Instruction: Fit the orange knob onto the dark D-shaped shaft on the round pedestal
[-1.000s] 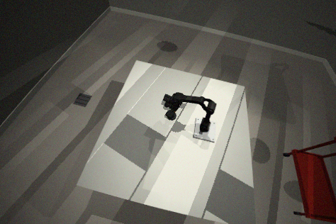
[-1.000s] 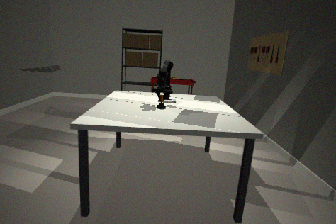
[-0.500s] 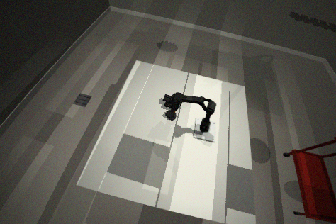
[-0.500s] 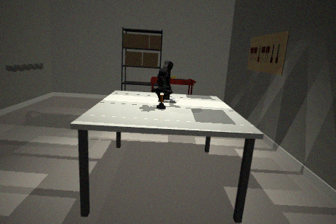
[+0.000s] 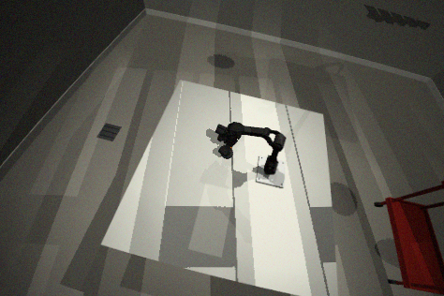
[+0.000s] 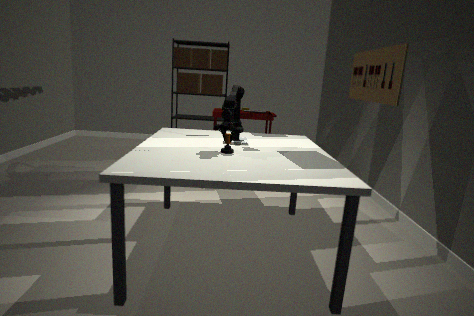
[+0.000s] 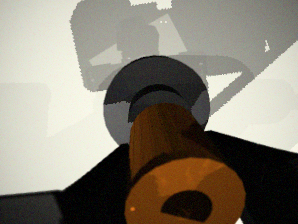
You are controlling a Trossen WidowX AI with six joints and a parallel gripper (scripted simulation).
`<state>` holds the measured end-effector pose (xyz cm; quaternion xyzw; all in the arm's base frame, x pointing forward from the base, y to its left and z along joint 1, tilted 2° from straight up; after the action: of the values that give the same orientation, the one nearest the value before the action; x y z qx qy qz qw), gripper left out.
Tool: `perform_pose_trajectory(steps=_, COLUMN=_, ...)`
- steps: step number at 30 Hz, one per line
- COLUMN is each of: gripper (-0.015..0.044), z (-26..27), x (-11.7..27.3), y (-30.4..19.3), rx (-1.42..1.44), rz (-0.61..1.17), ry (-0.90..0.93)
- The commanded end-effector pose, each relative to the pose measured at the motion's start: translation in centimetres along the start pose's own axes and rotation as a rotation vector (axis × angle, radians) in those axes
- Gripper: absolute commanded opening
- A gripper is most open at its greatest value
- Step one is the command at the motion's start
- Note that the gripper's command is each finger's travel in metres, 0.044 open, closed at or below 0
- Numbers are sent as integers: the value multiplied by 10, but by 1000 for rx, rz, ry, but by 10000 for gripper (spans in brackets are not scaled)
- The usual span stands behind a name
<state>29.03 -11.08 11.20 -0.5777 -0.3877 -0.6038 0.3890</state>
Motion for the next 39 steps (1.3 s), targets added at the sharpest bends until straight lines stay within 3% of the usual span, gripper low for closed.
perform_pose_trajectory(steps=1, gripper=0, z=0, x=3, y=0, rx=-69, rz=-5, ry=-2)
perform_pose_trajectory(steps=5, gripper=0, z=0, x=3, y=1, rx=-193, rz=-5, ry=-2)
perform_pose_trajectory(steps=39, gripper=0, z=0, x=-3, y=1, rx=-193, rz=-5, ry=-2)
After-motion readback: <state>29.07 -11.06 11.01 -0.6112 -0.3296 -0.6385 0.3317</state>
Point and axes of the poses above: the point midway between the two fingers, 35 mm back from their tips, its own x axis back along the fingers, its own z axis across the jaws, y = z × x, the point moved 2 cm from there along x, back along the fingers, and after that the axes turned 8 degrees about x, right-handed, at the moved point
